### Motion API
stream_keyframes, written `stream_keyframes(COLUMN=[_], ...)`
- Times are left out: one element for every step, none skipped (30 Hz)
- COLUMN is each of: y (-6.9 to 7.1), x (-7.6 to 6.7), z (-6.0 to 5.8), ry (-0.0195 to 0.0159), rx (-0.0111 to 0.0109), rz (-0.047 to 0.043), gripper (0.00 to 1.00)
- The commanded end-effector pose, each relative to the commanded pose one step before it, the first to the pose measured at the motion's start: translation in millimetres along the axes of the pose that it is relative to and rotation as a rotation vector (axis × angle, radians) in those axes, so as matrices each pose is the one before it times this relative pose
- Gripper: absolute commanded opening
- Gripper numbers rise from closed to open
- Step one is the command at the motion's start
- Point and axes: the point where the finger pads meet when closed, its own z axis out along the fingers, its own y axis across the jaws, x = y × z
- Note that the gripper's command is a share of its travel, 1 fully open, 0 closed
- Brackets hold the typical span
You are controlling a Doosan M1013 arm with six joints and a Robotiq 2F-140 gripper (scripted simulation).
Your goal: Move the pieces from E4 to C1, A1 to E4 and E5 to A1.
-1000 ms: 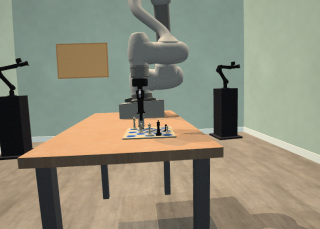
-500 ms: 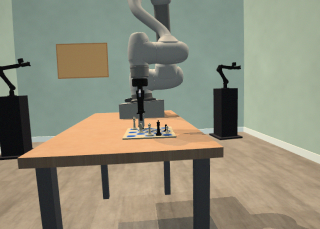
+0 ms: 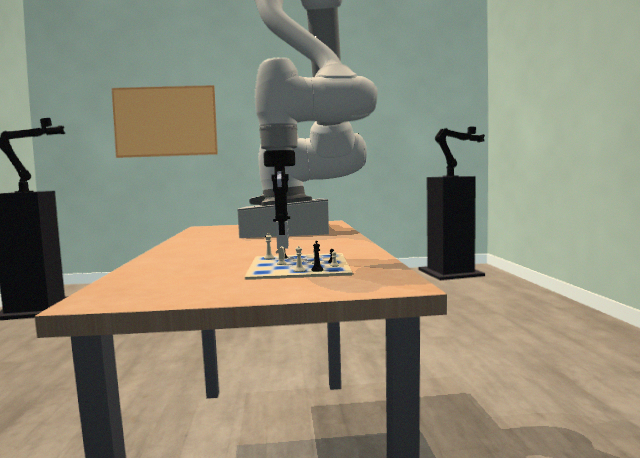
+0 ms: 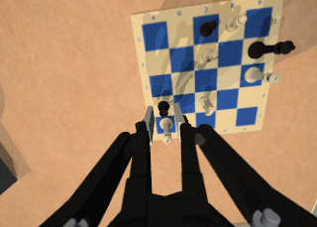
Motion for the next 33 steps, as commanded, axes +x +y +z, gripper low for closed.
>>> stream_keyframes(y=[0.02,0.00,0.00,0.00,0.00,0.00,0.00,0.00,0.00,0.00,0.00,0.00,0.00,0.00,0.00,0.00,0.00,0.00,0.00,0.00,0.00,0.00,0.00,0.00,0.00,0.00,0.00,0.00,0.00,0.00,0.00,0.00,0.00], x=[0.05,0.00,0.00,0.00,0.00,0.00,0.00,0.00,0.00,0.00,0.00,0.00,0.00,0.00,0.00,0.00,0.00,0.00,0.00,0.00,0.00,0.00,0.00,0.00,0.00,0.00,0.00,0.00,0.00,0.00,0.00,0.00,0.00], z=[-11.44,-5.15,-5.39,-5.55,-5.61,-5.57,-5.43,0.00,0.00,-5.20,-4.87,-4.45,-3.96,-3.40,-2.80,-2.20,-1.60,-1.05,-0.58,-0.23,-0.03,0.00,0.00,0.00,0.00,0.00,0.00,0.00,0.00,0.00,0.00,0.00,0.00], ry=[0.00019,0.00000,0.00000,0.00000,0.00000,0.00000,0.00000,0.00000,0.00000,0.00000,0.00000,0.00000,0.00000,0.00000,0.00000,0.00000,0.00000,0.00000,0.00000,0.00000,0.00000,0.00000,0.00000,0.00000,0.00000,0.00000,0.00000,0.00000,0.00000,0.00000,0.00000,0.00000,0.00000], rx=[0.00007,0.00000,0.00000,0.00000,0.00000,0.00000,0.00000,0.00000,0.00000,0.00000,0.00000,0.00000,0.00000,0.00000,0.00000,0.00000,0.00000,0.00000,0.00000,0.00000,0.00000,0.00000,0.00000,0.00000,0.00000,0.00000,0.00000,0.00000,0.00000,0.00000,0.00000,0.00000,0.00000], rz=[-0.00004,0.00000,0.00000,0.00000,0.00000,0.00000,0.00000,0.00000,0.00000,0.00000,0.00000,0.00000,0.00000,0.00000,0.00000,0.00000,0.00000,0.00000,0.00000,0.00000,0.00000,0.00000,0.00000,0.00000,0.00000,0.00000,0.00000,0.00000,0.00000,0.00000,0.00000,0.00000,0.00000], gripper=[0.22,0.22,0.22,0.22,0.22,0.22,0.22,0.22,0.22,0.22,0.22,0.22,0.22,0.22,0.22,0.22,0.22,0.22,0.22,0.22,0.22,1.00,1.00,1.00,1.00,1.00,1.00,1.00,1.00,1.00,1.00,1.00,1.00])
